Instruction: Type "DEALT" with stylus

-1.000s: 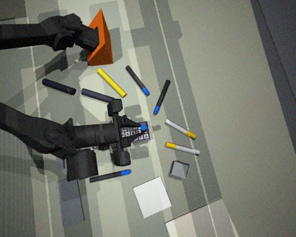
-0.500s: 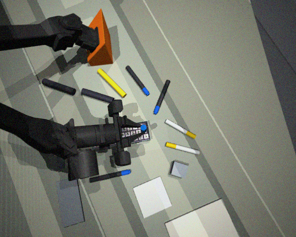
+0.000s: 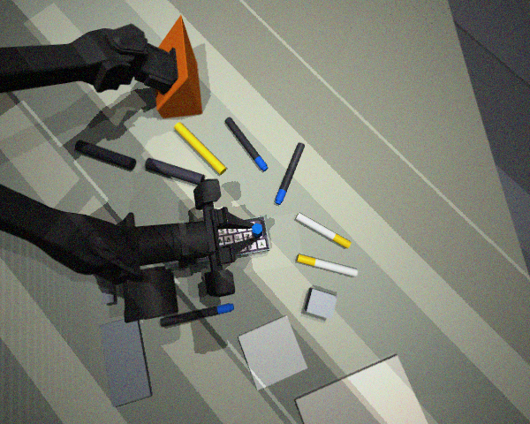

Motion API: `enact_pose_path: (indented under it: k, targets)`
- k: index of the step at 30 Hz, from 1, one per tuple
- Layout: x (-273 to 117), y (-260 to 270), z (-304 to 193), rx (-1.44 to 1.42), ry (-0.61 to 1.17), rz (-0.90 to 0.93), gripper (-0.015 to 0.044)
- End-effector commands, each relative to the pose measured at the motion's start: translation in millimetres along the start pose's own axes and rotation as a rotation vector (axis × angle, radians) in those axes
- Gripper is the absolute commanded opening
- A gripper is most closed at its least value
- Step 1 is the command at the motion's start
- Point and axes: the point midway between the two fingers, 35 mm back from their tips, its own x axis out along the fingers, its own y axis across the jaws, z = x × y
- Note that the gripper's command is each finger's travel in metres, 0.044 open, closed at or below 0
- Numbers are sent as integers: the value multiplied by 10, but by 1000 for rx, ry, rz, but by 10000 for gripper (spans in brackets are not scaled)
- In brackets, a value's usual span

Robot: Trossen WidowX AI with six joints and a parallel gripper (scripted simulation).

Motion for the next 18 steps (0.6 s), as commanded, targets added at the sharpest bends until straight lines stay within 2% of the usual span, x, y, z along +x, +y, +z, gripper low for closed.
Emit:
enact_pose_path:
  k: [1,18]
  targets:
    - [26,-6,20,-5,3,-3,81]
    - [35,-6,35,-5,3,-3,81]
